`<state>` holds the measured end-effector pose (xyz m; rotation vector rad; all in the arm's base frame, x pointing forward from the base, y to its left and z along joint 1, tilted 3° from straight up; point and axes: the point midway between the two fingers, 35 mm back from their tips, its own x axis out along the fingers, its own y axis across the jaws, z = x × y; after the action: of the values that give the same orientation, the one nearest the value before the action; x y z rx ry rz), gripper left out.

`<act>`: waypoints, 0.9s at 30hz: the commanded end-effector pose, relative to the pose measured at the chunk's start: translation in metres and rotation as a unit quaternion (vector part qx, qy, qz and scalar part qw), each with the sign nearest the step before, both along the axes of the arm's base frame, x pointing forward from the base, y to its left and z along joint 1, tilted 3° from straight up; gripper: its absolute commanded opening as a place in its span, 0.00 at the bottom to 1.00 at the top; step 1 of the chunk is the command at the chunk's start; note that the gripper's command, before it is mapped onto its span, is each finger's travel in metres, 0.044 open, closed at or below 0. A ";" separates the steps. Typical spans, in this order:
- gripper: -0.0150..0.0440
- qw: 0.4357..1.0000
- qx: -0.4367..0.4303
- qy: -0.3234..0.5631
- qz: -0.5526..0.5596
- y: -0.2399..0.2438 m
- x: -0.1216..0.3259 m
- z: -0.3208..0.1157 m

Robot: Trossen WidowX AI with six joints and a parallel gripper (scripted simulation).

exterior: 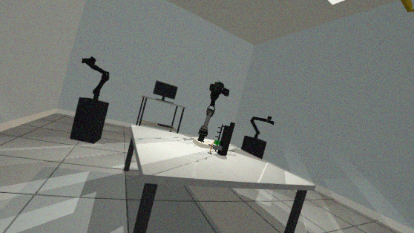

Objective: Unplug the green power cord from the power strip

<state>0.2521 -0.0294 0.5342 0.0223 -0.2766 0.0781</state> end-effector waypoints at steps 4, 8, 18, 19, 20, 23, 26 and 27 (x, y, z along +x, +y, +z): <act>0.53 0.973 0.144 0.177 0.024 -0.002 0.067 -0.089; 0.53 0.942 0.215 0.256 0.017 0.000 0.086 -0.130; 0.53 0.737 0.420 0.519 -0.107 0.022 0.104 -0.290; 0.53 0.710 0.433 0.541 -0.128 0.024 0.101 -0.305; 0.53 0.683 0.443 0.561 -0.150 0.027 0.097 -0.320; 0.53 0.600 0.464 0.612 -0.224 0.036 0.080 -0.360; 0.53 0.519 0.467 0.647 -0.306 0.042 0.058 -0.393; 0.53 0.498 0.465 0.654 -0.328 0.044 0.052 -0.400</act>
<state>0.3267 0.0089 0.1642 1.0395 1.1717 -0.6615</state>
